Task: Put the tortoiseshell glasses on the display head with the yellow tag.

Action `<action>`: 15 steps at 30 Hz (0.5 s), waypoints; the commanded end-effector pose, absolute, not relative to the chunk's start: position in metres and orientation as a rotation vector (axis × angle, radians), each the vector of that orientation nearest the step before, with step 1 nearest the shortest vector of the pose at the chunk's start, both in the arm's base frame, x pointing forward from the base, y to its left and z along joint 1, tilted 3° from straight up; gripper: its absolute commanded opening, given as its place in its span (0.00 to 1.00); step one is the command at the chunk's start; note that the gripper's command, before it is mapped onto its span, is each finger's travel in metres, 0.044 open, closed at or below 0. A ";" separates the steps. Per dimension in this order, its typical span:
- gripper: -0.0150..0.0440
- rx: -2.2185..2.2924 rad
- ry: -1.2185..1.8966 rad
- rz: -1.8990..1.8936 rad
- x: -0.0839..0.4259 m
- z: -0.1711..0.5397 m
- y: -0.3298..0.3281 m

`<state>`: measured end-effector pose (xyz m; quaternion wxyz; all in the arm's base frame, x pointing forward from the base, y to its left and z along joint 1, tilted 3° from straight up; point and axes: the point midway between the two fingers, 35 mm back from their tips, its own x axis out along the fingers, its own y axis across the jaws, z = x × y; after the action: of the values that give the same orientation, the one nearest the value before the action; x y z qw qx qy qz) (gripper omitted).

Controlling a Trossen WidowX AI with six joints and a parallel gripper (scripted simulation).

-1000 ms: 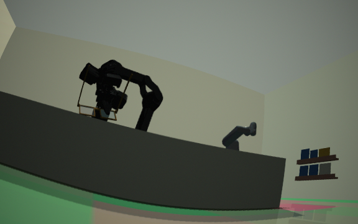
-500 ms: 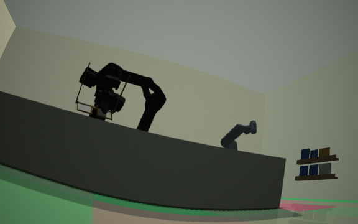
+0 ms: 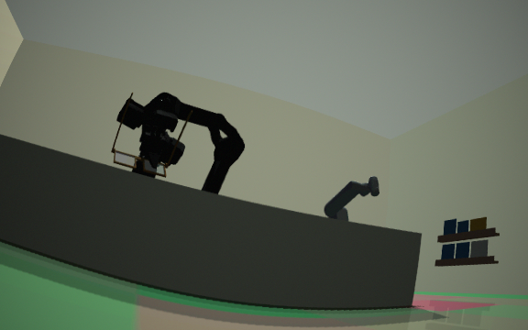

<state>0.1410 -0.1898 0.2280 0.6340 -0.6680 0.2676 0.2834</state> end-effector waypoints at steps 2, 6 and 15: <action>0.25 -1.492 0.616 0.674 0.146 0.225 -0.186; 0.25 -1.436 0.623 0.719 0.156 0.219 -0.180; 0.25 -1.318 0.658 0.816 0.175 0.207 -0.163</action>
<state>0.1703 -0.1664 0.2112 0.6632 -0.5973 0.2846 0.3498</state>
